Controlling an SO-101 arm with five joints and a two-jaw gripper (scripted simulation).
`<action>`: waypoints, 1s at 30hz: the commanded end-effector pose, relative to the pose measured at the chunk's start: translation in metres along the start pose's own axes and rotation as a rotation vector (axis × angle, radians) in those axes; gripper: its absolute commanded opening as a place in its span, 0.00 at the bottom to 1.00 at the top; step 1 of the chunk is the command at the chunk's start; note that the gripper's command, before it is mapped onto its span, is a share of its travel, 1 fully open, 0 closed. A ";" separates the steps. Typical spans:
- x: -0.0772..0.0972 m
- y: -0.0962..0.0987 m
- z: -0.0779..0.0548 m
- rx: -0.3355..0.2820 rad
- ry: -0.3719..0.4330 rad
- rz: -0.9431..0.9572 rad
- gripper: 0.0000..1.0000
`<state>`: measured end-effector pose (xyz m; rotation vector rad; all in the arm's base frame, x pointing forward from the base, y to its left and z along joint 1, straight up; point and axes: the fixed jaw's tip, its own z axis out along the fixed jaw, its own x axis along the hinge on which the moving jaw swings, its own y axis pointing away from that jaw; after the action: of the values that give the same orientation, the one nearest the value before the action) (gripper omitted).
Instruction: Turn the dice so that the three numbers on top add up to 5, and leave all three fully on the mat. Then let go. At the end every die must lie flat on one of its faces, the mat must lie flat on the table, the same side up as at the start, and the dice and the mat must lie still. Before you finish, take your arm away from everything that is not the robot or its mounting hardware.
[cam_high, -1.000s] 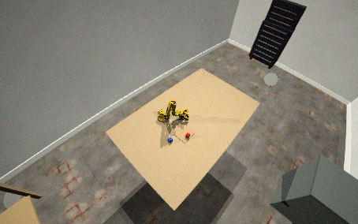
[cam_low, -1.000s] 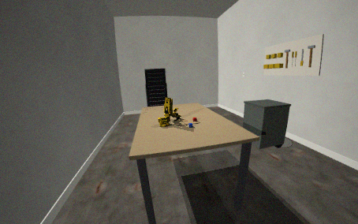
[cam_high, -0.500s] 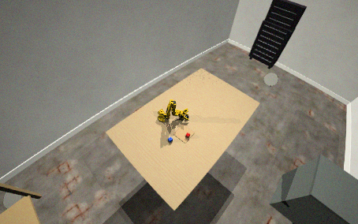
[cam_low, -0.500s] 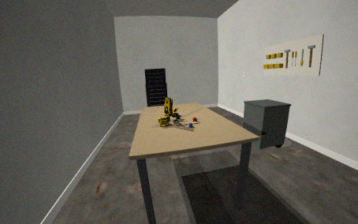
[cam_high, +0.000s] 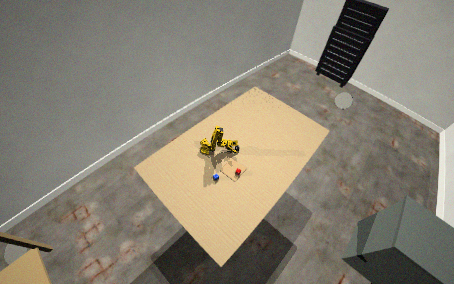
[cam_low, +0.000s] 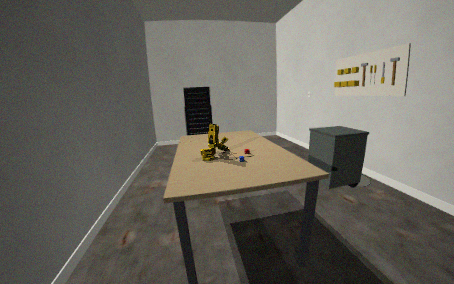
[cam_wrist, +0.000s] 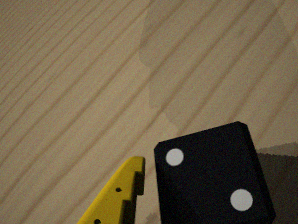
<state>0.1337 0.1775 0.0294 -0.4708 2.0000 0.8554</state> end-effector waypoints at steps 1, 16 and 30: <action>-0.005 0.005 -0.003 -0.037 -0.041 0.156 0.36; -0.007 0.005 -0.017 -0.035 -0.017 0.399 0.36; -0.007 0.005 -0.017 -0.035 -0.017 0.399 0.36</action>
<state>0.1320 0.1756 0.0309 -0.3545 2.0428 0.9327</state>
